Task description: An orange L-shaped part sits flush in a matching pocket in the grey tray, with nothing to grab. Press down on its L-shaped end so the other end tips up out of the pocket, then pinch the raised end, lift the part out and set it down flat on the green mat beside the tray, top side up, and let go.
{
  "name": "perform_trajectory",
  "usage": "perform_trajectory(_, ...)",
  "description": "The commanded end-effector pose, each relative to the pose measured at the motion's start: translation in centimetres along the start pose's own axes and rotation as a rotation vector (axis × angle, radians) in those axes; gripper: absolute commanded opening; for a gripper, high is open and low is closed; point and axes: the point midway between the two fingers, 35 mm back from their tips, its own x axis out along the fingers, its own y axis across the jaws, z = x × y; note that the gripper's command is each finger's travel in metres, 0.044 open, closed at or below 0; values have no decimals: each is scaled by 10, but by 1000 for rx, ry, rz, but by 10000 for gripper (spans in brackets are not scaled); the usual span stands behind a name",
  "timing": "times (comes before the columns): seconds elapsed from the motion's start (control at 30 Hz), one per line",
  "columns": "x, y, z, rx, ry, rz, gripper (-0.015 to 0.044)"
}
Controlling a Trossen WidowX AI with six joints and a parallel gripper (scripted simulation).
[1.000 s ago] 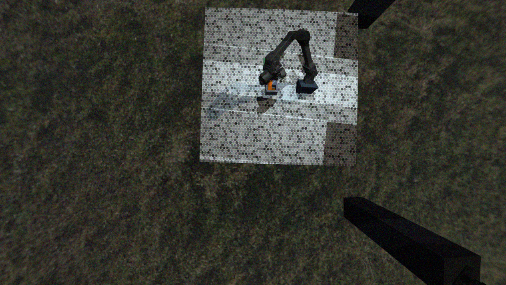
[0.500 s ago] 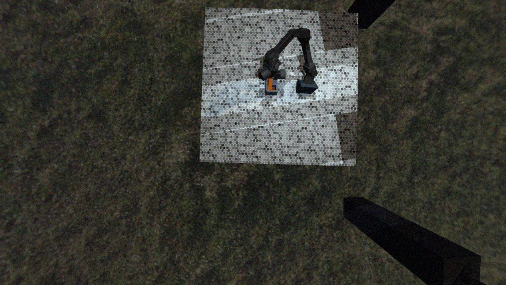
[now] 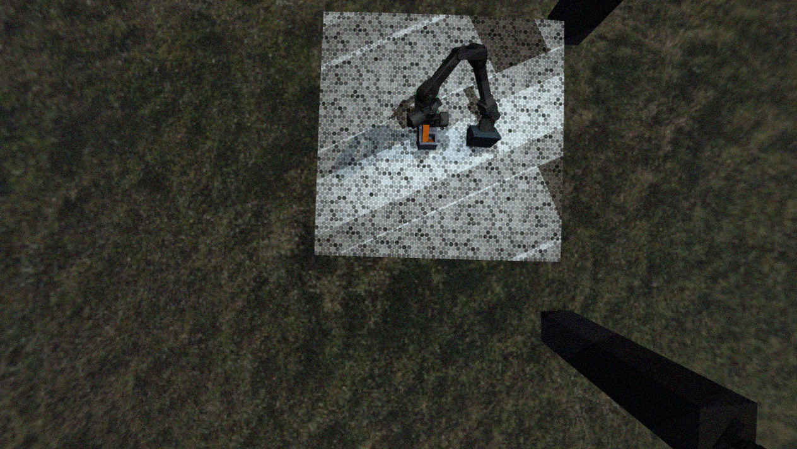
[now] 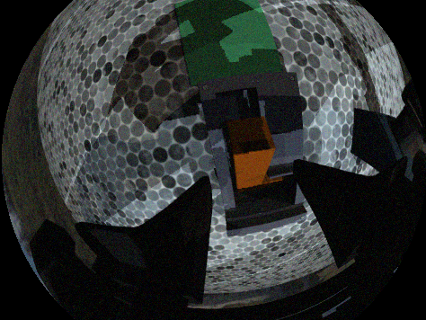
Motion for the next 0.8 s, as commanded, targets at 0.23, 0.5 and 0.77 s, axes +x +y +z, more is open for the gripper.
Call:
perform_trajectory(0.23,21,-1,2,-4,-5,-6,280)
perform_trajectory(0.5,34,-1,2,-4,-6,-6,280)
perform_trajectory(0.77,42,-2,2,-4,-7,-6,280)
